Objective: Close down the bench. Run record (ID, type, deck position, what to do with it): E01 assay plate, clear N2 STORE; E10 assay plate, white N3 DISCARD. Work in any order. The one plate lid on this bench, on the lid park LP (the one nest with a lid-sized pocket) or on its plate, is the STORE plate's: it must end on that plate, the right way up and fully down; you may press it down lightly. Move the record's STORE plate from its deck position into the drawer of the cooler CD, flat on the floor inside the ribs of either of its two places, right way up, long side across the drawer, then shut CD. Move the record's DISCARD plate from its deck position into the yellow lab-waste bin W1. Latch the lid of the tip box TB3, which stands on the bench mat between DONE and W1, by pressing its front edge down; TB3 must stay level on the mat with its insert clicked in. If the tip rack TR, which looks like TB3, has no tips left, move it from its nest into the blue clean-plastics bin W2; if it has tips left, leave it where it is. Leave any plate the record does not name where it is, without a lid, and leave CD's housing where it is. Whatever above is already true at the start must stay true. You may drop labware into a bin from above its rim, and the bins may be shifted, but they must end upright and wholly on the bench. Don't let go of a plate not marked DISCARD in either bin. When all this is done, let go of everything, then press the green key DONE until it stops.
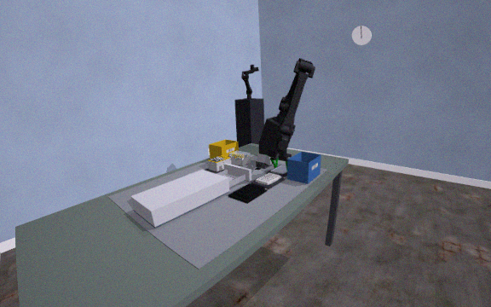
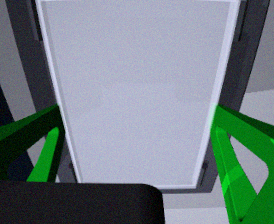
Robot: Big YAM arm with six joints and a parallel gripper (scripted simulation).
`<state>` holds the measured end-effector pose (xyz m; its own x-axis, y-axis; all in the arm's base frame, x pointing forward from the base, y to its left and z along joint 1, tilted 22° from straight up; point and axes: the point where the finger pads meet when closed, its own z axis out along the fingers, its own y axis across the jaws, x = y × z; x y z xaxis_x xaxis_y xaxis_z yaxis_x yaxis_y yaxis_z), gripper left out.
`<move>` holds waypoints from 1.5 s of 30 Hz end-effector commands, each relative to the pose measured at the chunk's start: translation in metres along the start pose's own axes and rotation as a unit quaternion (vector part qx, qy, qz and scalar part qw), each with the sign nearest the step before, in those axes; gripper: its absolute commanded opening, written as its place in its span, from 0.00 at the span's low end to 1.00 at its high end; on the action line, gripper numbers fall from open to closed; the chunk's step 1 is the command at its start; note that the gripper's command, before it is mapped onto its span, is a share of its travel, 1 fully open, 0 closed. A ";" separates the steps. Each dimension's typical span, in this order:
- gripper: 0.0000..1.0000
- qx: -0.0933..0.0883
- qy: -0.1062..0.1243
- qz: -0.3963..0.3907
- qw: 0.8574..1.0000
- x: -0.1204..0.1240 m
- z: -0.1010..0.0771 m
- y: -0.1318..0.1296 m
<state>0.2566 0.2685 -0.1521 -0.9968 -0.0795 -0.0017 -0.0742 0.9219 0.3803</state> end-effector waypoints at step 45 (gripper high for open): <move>0.00 -0.001 -0.008 0.002 1.000 -0.006 -0.015 -0.001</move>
<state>0.2551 0.2662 -0.1485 -0.9968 -0.0793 0.0047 -0.0717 0.9239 0.3758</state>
